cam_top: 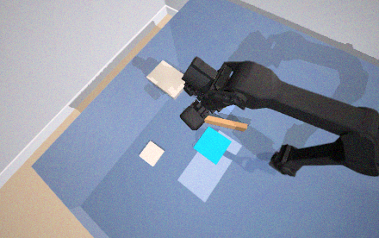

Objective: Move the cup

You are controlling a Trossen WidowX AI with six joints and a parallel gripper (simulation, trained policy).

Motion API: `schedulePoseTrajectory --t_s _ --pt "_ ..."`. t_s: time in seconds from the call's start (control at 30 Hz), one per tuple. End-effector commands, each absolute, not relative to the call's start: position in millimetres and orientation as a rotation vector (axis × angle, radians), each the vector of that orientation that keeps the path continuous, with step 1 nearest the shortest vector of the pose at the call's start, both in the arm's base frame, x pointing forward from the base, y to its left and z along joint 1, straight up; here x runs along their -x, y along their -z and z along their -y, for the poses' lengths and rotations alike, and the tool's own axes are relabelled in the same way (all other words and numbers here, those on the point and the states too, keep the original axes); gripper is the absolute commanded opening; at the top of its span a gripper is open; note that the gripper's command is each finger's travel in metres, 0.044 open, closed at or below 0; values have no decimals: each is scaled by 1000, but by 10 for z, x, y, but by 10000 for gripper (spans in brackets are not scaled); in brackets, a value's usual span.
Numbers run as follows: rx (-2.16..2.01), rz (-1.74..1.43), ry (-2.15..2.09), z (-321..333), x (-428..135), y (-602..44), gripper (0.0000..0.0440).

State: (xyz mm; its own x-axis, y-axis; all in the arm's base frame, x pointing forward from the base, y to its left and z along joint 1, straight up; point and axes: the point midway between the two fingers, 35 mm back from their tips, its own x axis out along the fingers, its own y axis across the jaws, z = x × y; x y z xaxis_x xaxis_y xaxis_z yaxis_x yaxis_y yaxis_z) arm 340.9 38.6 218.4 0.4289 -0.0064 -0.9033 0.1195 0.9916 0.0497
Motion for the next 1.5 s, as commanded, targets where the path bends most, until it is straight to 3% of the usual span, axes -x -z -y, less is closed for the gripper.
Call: schedulePoseTrajectory --t_s 0.0,0.7,1.47 --pt "-88 -1168 90 -334 -3409 -2162 125" --pt "48 -1455 104 86 -3314 -1746 121" --pt "136 -1612 43 500 -3236 -1077 169"
